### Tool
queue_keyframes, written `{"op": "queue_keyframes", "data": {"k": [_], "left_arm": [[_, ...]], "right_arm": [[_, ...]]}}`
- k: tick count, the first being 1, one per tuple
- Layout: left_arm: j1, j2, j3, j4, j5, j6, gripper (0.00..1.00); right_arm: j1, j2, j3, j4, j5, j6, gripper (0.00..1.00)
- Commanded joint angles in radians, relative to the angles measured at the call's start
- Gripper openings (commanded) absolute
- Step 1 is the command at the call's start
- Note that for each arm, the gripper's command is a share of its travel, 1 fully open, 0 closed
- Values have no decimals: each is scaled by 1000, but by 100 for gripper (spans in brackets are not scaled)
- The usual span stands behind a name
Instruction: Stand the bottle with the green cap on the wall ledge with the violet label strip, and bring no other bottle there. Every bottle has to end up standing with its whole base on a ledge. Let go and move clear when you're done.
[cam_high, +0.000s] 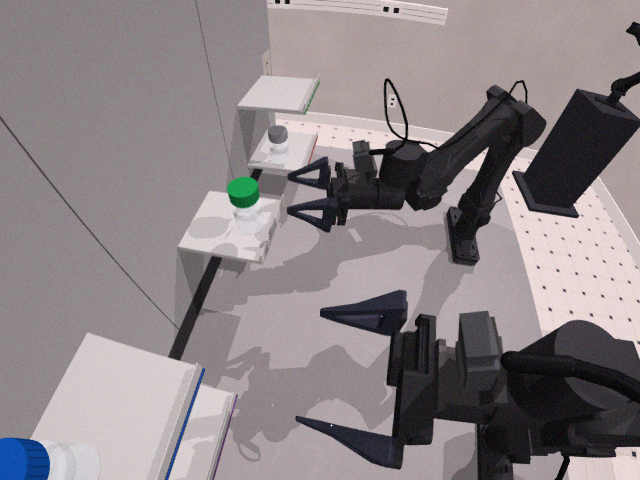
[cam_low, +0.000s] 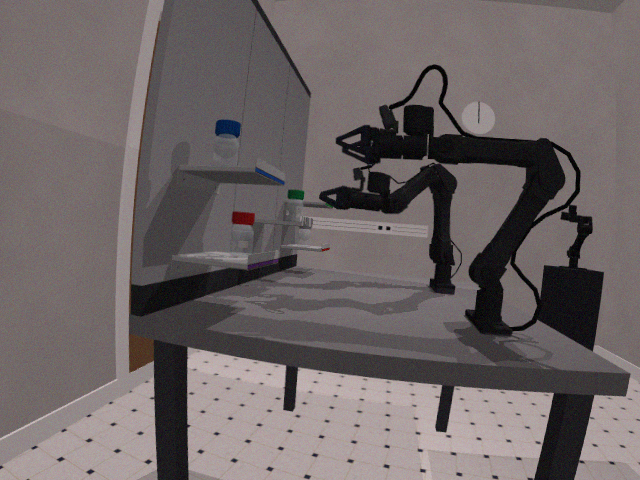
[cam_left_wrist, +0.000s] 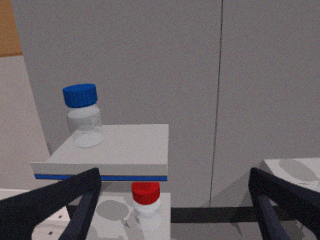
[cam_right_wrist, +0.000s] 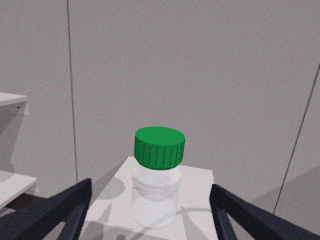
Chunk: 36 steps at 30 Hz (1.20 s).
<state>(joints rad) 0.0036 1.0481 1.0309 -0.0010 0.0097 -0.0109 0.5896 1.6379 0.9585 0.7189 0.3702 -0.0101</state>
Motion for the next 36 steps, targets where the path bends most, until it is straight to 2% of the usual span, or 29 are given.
{"op": "queue_keyframes", "data": {"k": [1, 3, 9, 15, 17, 28, 32, 36], "left_arm": [[-10, -8, 31, 9, -9, 10, 100], [-10, -8, 31, 9, -9, 10, 100], [-10, -8, 31, 9, -9, 10, 100], [-10, -8, 31, 9, -9, 10, 100], [-10, -8, 31, 9, -9, 10, 100], [-10, -8, 31, 9, -9, 10, 100], [-10, -8, 31, 9, -9, 10, 100], [-10, -8, 31, 9, -9, 10, 100]], "right_arm": [[22, -72, -61, 35, 42, -5, 89], [32, -104, -97, 24, 53, -1, 89], [22, -93, -82, 0, 43, 8, 89], [-34, -202, -121, -168, -17, 15, 89], [-34, -202, -121, -168, -17, 15, 89], [-343, -549, -48, -544, -217, 17, 89], [-454, -592, 12, -638, -295, 15, 89], [-502, -589, 44, -677, -332, 15, 89]]}}
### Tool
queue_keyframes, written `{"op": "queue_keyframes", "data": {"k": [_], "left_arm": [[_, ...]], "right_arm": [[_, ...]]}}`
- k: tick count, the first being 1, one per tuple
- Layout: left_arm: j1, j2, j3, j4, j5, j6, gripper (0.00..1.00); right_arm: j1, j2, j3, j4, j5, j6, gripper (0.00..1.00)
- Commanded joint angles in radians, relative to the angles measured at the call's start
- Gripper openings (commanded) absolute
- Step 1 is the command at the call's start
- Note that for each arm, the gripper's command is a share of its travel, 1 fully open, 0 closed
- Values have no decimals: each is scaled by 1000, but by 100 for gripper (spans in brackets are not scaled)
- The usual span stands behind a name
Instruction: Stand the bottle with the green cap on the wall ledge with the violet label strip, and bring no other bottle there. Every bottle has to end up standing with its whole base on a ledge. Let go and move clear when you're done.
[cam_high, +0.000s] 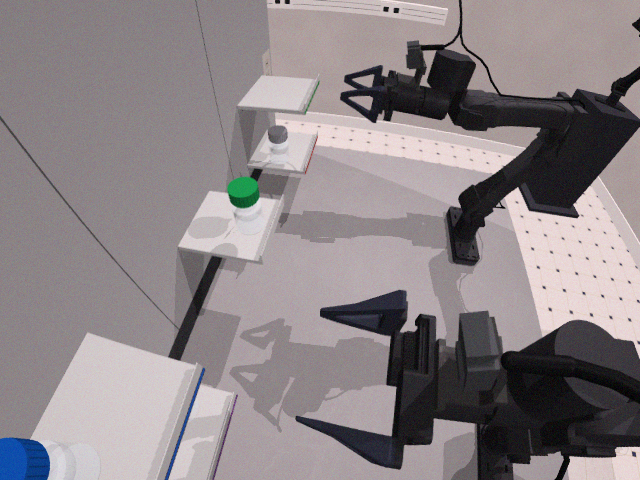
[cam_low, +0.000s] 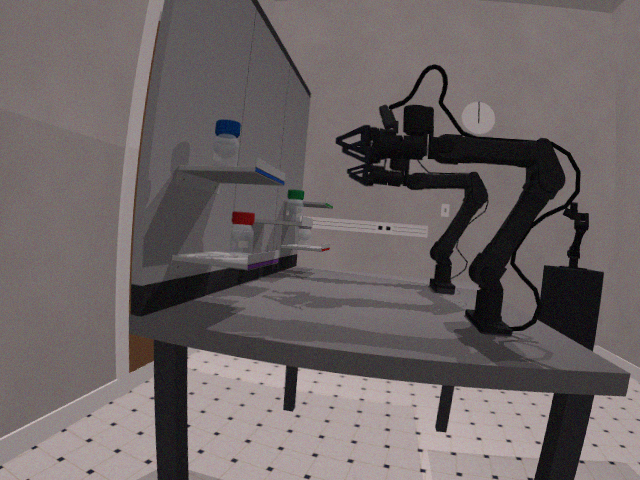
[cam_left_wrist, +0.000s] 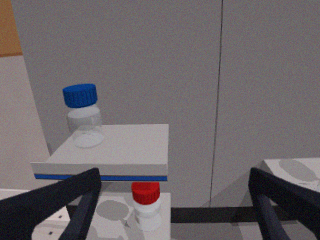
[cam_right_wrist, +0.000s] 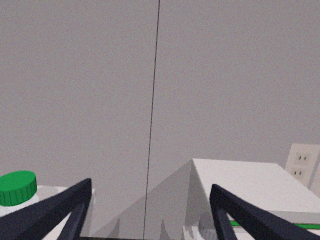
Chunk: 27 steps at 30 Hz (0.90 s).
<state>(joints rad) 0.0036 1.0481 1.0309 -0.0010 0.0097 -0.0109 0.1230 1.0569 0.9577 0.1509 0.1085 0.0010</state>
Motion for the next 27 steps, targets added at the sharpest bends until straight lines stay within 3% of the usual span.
{"op": "queue_keyframes", "data": {"k": [1, 7, 15, 21, 27], "left_arm": [[-10, -8, 31, 9, -9, 10, 100], [-10, -8, 31, 9, -9, 10, 100], [-22, 8, 32, -5, -53, 8, 100], [-177, 67, 41, -12, -183, -22, 100], [-408, 229, 102, -13, -292, -79, 100]], "right_arm": [[-52, -12, 55, -119, -80, 3, 89], [-125, -25, 103, -140, -105, -4, 89], [-108, -26, 112, -234, -120, 11, 89], [-16, -57, 212, -540, -151, 24, 89], [129, -91, 383, -892, -183, 36, 89]]}}
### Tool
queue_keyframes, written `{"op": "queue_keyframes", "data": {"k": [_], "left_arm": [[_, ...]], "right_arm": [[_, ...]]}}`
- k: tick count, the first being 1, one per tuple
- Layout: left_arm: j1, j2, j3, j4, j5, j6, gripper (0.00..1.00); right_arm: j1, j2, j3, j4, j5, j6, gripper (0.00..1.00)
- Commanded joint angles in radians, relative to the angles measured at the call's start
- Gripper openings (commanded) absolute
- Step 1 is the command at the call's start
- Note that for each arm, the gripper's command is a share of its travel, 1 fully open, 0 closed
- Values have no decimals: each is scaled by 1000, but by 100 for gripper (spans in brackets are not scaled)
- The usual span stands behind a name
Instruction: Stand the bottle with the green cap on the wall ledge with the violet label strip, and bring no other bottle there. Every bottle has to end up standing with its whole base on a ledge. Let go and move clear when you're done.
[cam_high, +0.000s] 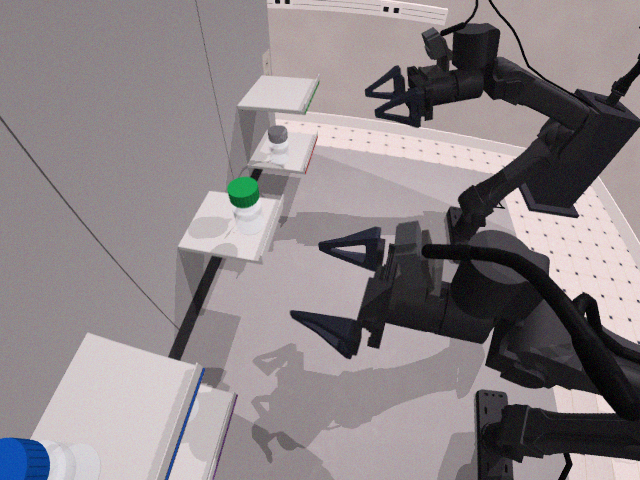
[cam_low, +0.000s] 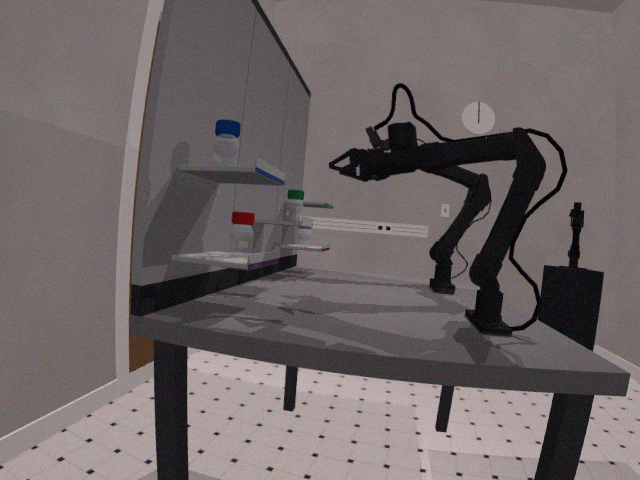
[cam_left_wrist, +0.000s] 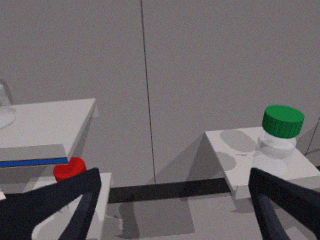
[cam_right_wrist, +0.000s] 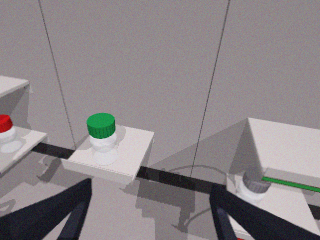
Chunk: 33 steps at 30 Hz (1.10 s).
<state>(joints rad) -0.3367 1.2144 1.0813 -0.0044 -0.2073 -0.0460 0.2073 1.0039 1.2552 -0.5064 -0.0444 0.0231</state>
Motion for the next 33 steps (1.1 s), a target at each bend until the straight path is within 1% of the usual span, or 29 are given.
{"op": "queue_keyframes", "data": {"k": [1, 3, 5, 6, 10, 15, 20, 33], "left_arm": [[-104, 100, 71, -11, -87, -56, 100], [-156, 171, 115, -18, -100, -77, 100], [-156, 171, 115, -18, -100, -77, 100], [-172, 216, 155, -32, -104, -91, 100], [-234, 322, 234, -56, -107, -119, 100], [-279, 429, 330, -82, -96, -139, 100], [-295, 482, 386, -95, -95, -145, 100], [-293, 476, 391, -85, -95, -138, 100]], "right_arm": [[69, -44, 114, -296, -34, 15, 89], [113, -50, 178, -406, -36, 19, 89], [113, -50, 178, -406, -36, 19, 89], [146, -35, 243, -501, -29, 27, 89], [208, -29, 354, -666, -40, 31, 89], [272, -12, 460, -790, -38, 40, 89], [302, -1, 494, -790, -25, 49, 89], [304, 1, 496, -792, -23, 48, 89]]}}
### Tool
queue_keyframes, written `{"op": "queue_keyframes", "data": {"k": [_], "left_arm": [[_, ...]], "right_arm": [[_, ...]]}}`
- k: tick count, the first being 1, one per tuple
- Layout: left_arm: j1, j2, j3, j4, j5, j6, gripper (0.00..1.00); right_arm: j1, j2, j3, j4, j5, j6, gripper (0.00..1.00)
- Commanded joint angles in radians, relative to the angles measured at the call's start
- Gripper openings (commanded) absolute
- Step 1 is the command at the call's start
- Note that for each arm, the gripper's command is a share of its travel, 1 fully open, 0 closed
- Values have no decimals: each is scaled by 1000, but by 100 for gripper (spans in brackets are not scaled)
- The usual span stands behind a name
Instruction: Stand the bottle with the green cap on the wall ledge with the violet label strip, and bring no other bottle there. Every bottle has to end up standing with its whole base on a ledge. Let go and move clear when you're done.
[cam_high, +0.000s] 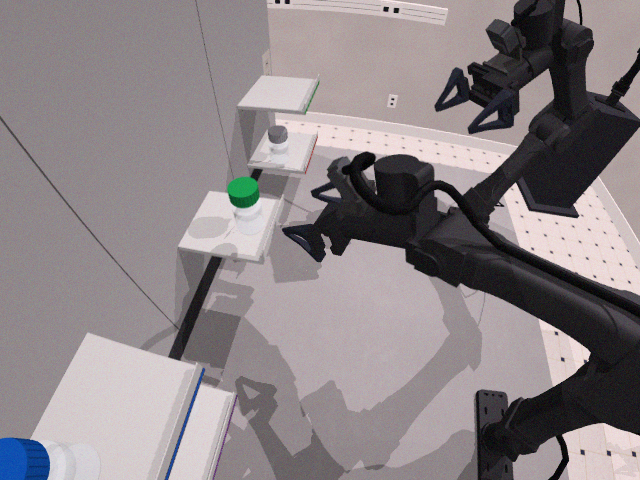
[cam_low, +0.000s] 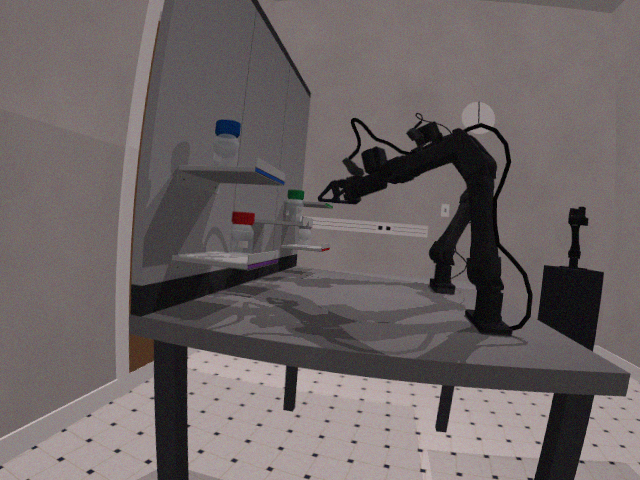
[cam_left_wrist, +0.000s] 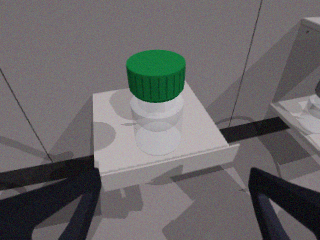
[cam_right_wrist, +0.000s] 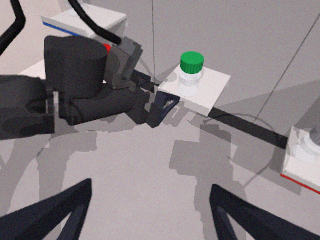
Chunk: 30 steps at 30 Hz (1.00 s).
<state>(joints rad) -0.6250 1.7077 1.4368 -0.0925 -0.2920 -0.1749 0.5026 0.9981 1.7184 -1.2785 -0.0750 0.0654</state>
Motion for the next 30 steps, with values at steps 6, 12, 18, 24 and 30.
{"op": "queue_keyframes", "data": {"k": [6, 12, 18, 24, 30], "left_arm": [[-4, -19, 18, 70, -28, 10, 94], [12, 38, -59, 347, -70, 76, 94], [25, 139, -128, 606, -91, 141, 94], [31, 207, -138, 735, -94, 173, 94], [36, 248, -129, 747, -82, 174, 94]], "right_arm": [[9, 7, 33, -20, 7, 5, 89], [9, 7, 33, -20, 7, 5, 89], [9, 7, 33, -20, 7, 5, 89], [9, 7, 33, -20, 7, 5, 89], [9, 7, 33, -20, 7, 5, 89]]}}
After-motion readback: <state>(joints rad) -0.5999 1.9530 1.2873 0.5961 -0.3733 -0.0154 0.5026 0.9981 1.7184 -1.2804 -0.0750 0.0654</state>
